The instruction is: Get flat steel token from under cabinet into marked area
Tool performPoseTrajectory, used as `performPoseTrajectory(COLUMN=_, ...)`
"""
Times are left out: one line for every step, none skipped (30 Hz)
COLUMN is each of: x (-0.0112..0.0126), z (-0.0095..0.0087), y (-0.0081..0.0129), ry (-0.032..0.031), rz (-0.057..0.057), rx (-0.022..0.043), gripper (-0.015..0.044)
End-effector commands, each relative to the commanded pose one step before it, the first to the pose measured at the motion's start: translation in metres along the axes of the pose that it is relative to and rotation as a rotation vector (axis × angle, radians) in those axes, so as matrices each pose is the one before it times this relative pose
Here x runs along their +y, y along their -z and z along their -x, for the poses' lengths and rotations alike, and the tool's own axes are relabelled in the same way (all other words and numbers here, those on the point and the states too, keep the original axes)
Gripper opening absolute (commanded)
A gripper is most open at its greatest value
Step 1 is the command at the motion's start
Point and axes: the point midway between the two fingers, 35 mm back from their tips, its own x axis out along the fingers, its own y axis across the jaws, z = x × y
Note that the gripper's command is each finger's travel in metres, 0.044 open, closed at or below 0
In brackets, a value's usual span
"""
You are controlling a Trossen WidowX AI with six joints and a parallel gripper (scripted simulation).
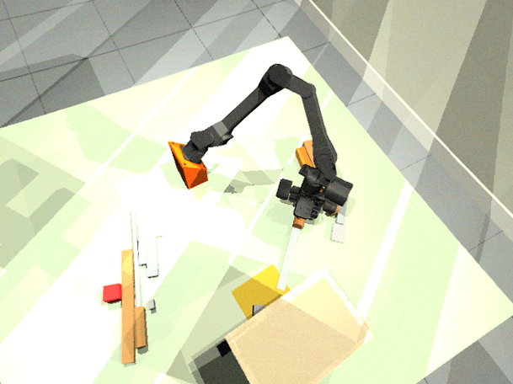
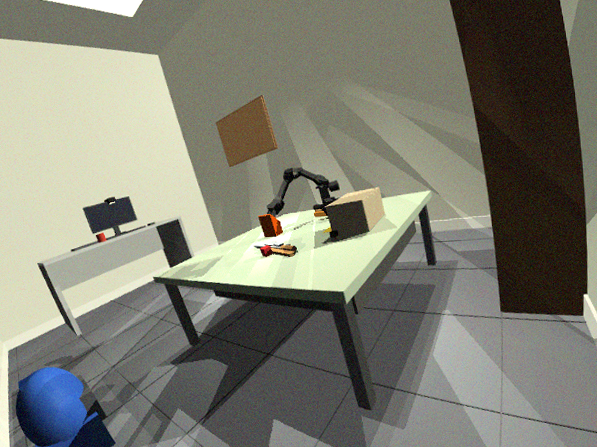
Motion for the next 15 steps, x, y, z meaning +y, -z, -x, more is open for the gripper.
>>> performPoseTrajectory(x=0.00024, z=0.00017, y=0.00008, ry=-0.00047, rz=0.0020, rx=0.00018, gripper=0.0118)
performPoseTrajectory(x=0.00000, z=0.00000, y=0.00000, ry=0.00000, rz=0.0000, rx=0.00000, gripper=0.0111)
performPoseTrajectory(x=0.00000, z=0.00000, y=0.00000, ry=0.00000, rz=0.0000, rx=0.00000, gripper=0.0105)
performPoseTrajectory(x=0.00000, z=0.00000, y=0.00000, ry=0.00000, rz=0.0000, rx=0.00000, gripper=0.0078)
performPoseTrajectory(x=0.00000, z=0.00000, y=0.00000, ry=0.00000, rz=0.0000, rx=0.00000, gripper=0.0052)
performPoseTrajectory(x=0.00000, z=0.00000, y=0.00000, ry=0.00000, rz=0.0000, rx=0.00000, gripper=0.0026)
performPoseTrajectory(x=0.00000, z=0.00000, y=0.00000, ry=0.00000, rz=0.0000, rx=0.00000, gripper=0.0000)
performPoseTrajectory(x=0.00001, z=0.00004, y=0.00030, ry=0.00004, rz=-0.0001, rx=-0.00002, gripper=0.0000)
performPoseTrajectory(x=0.00000, z=-0.00001, y=-0.00028, ry=0.00005, rz=0.0001, rx=-0.00005, gripper=0.0000)
performPoseTrajectory(x=0.00001, z=-0.00001, y=-0.00057, ry=0.00011, rz=0.0001, rx=-0.00009, gripper=0.0000)
performPoseTrajectory(x=0.00001, z=-0.00002, y=-0.00087, ry=0.00016, rz=0.0002, rx=-0.00014, gripper=0.0000)
performPoseTrajectory(x=0.00001, z=-0.00002, y=-0.00110, ry=0.00020, rz=0.0003, rx=-0.00018, gripper=0.0000)
performPoseTrajectory(x=0.00001, z=-0.00002, y=-0.00132, ry=0.00024, rz=0.0003, rx=-0.00020, gripper=0.0000)
performPoseTrajectory(x=0.00000, z=-0.00003, y=-0.00161, ry=0.00028, rz=0.0004, rx=-0.00024, gripper=0.0000)
performPoseTrajectory(x=0.00000, z=-0.00002, y=-0.00170, ry=0.00028, rz=0.0004, rx=-0.00024, gripper=0.0000)
